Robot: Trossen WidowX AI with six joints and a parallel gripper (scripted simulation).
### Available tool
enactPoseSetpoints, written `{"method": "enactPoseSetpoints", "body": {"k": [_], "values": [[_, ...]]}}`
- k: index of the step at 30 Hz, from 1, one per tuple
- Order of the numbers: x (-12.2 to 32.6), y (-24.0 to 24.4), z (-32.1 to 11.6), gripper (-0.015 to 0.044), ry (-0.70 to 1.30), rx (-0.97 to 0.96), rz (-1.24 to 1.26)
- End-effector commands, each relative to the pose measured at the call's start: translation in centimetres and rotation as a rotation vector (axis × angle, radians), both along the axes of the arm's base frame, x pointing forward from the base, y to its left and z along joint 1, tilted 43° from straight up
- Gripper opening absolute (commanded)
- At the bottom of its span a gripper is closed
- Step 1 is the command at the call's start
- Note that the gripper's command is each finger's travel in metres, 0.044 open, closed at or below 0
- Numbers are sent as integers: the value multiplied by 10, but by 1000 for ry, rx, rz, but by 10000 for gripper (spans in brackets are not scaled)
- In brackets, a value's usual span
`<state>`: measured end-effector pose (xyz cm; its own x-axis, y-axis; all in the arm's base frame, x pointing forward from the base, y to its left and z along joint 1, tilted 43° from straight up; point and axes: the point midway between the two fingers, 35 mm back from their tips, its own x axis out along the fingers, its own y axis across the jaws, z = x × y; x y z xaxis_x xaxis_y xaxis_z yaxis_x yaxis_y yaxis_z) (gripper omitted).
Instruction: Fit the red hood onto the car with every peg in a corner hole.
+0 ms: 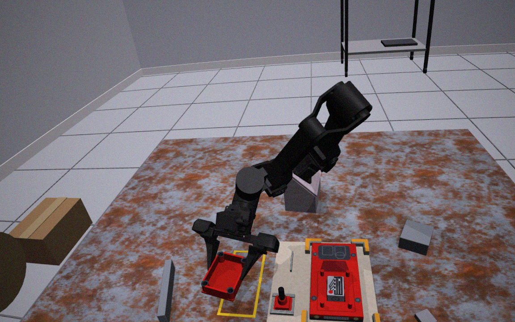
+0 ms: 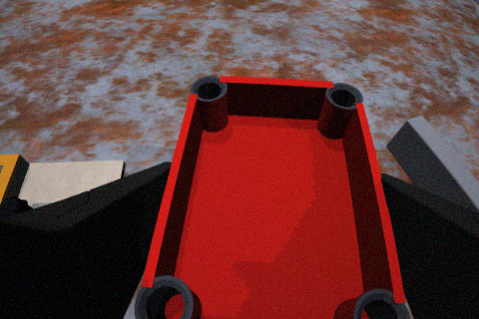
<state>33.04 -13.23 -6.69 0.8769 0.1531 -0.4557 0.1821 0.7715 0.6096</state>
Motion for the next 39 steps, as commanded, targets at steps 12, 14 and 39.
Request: {"method": "enactPoseSetpoints", "body": {"k": [12, 14, 39], "values": [[0, 1, -1, 0, -49, -280, 150], [0, 1, -1, 0, -56, -319, 170], [1, 1, -1, 0, -143, -812, 427]]}}
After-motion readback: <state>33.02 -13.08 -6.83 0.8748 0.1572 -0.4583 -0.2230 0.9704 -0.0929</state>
